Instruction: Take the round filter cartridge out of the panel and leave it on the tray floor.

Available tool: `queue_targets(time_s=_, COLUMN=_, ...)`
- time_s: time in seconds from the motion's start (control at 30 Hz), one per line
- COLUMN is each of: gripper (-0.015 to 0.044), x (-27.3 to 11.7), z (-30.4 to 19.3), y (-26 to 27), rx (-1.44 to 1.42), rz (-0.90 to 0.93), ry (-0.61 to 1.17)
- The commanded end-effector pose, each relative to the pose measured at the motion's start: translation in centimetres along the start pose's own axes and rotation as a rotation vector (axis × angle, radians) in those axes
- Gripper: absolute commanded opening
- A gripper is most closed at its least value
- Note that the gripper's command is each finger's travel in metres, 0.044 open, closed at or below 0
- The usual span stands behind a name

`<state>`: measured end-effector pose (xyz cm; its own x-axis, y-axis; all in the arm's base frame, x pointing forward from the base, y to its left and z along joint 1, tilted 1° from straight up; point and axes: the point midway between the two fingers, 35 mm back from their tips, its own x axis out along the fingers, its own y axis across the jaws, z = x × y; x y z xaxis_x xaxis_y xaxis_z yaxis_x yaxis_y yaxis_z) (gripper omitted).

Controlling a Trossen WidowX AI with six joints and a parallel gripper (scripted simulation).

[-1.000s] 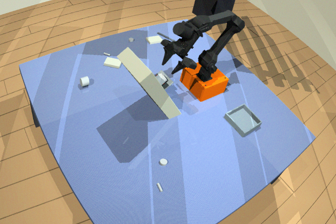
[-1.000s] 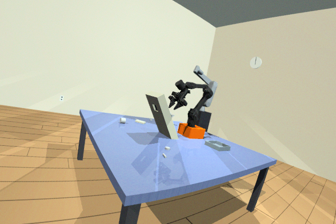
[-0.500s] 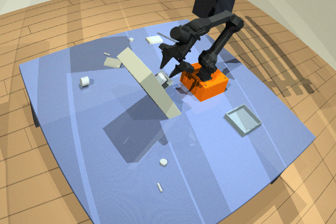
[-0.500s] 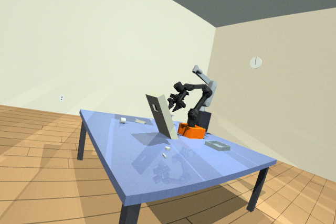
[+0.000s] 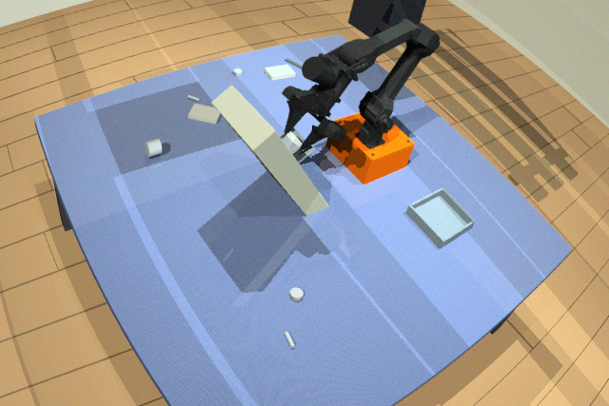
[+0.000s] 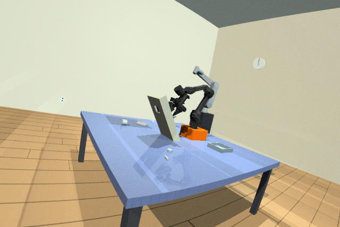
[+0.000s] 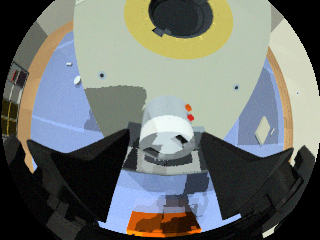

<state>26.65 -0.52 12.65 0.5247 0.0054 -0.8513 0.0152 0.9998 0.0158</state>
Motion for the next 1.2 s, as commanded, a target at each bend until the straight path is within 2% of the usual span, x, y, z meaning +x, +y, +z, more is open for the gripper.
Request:
queue_targets(time_s=0.0, gripper=0.0305, x=0.7, z=-0.2, y=-0.1, rx=0.006, rz=-0.005, ry=0.005)
queue_targets(time_s=0.1, gripper=0.0305, x=0.8, z=-0.2, y=-0.1, rx=0.006, rz=-0.005, ry=0.005)
queue_targets(time_s=0.17, gripper=0.0252, x=0.5, z=-0.1, y=0.0, rx=0.0, rz=0.0, ry=0.002)
queue_targets(time_s=0.5, gripper=0.0186, x=0.5, z=-0.1, y=0.0, rx=0.0, rz=0.0, ry=0.002)
queue_targets(time_s=0.73, gripper=0.0002, x=0.1, z=0.7, y=0.0, rx=0.0, rz=-0.001, ry=0.002)
queue_targets(time_s=1.0, gripper=0.0, x=-0.9, z=2.3, y=-0.1, rx=0.0, rz=-0.003, ry=0.001)
queue_targets(time_s=1.17, gripper=0.0, x=-3.7, z=2.7, y=-0.1, rx=0.0, rz=-0.003, ry=0.002)
